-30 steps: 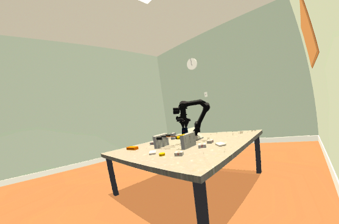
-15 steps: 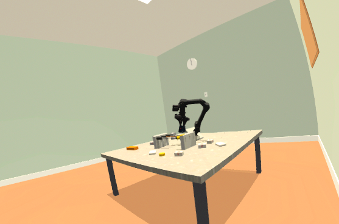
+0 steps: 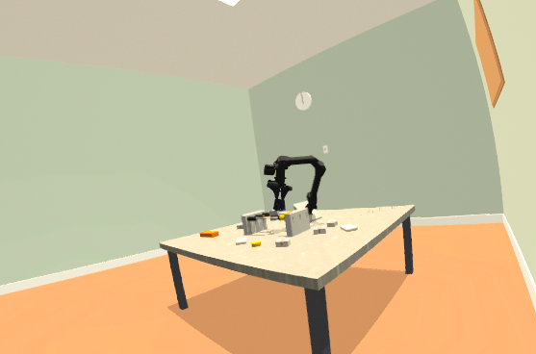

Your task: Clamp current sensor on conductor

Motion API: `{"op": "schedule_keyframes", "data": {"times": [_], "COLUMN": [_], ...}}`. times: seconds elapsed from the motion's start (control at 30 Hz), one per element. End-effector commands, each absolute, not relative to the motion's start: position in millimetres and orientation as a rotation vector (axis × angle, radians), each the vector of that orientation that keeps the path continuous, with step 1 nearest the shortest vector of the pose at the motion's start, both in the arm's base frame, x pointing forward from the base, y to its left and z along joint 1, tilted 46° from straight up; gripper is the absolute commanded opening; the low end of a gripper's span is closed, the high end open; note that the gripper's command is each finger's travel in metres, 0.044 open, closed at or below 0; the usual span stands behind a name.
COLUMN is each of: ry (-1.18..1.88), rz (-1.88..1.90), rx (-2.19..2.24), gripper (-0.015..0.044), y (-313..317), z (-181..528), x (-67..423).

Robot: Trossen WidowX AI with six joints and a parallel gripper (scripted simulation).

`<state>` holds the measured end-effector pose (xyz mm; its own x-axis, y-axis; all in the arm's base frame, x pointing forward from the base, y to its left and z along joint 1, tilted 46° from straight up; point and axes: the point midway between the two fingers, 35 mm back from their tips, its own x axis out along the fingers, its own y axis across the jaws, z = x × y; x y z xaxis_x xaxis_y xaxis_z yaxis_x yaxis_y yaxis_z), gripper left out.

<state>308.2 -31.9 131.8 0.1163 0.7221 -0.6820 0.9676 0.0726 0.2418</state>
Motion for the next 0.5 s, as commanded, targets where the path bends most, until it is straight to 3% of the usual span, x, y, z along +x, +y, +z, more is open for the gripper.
{"op": "schedule_keyframes", "data": {"times": [0.0, 0.47], "ry": [1.655, 1.663], "rz": [-0.443, -0.421], "rx": [1.709, 1.717], "gripper": [0.0000, 0.0000], "y": [-25.8, 5.0], "z": [133.4, 135.9], "x": [329.5, 385.2]}}
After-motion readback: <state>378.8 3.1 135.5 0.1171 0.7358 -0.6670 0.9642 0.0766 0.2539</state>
